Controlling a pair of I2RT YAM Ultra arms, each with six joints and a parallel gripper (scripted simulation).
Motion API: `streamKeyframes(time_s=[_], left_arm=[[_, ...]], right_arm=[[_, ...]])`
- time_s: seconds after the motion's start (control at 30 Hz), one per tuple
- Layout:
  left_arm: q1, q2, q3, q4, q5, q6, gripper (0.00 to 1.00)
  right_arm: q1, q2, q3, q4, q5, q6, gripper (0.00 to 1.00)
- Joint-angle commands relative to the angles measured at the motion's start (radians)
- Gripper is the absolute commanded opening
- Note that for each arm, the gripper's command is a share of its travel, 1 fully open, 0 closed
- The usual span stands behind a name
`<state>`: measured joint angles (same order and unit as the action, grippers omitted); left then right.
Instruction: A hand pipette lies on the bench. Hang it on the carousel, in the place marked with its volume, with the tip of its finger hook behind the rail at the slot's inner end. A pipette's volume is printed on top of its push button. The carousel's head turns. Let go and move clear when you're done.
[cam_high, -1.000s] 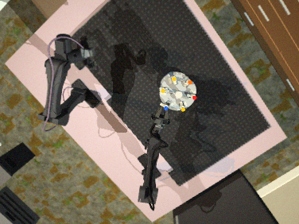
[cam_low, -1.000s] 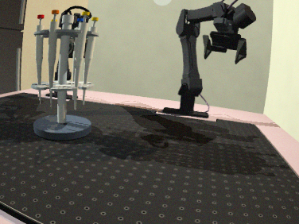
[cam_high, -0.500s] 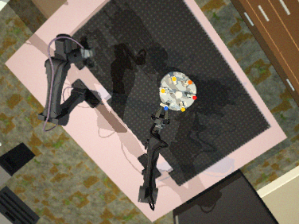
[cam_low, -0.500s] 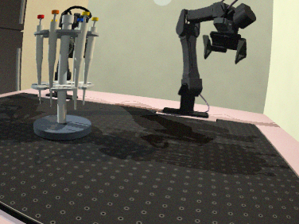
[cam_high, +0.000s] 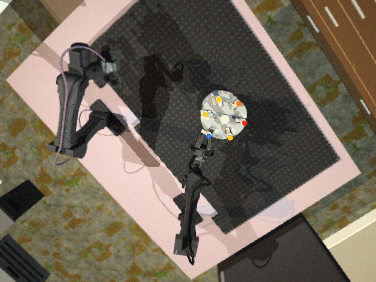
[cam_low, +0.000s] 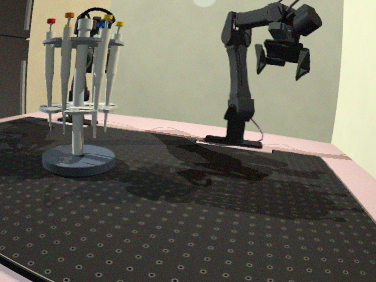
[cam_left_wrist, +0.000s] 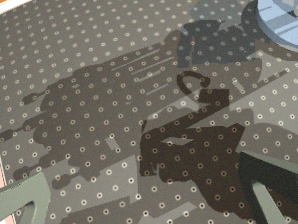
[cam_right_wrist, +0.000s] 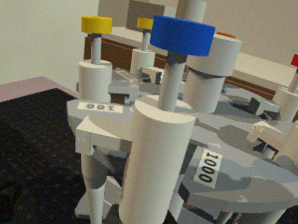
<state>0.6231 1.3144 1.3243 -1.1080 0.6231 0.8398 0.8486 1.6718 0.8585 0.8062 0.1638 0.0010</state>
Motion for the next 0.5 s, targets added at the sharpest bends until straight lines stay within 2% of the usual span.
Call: streamKeyframes(time_s=[0.0,0.47], left_arm=[[0.009,0.001,0.015,0.012,0.021,0.007,1.0],[0.009,0.001,0.015,0.012,0.021,0.007,1.0]], right_arm=[[-0.008,-0.035,0.038,0.035,-0.005,0.01,0.12],[-0.009,-0.042,0.041,0.023,-0.006,0.01,0.12]])
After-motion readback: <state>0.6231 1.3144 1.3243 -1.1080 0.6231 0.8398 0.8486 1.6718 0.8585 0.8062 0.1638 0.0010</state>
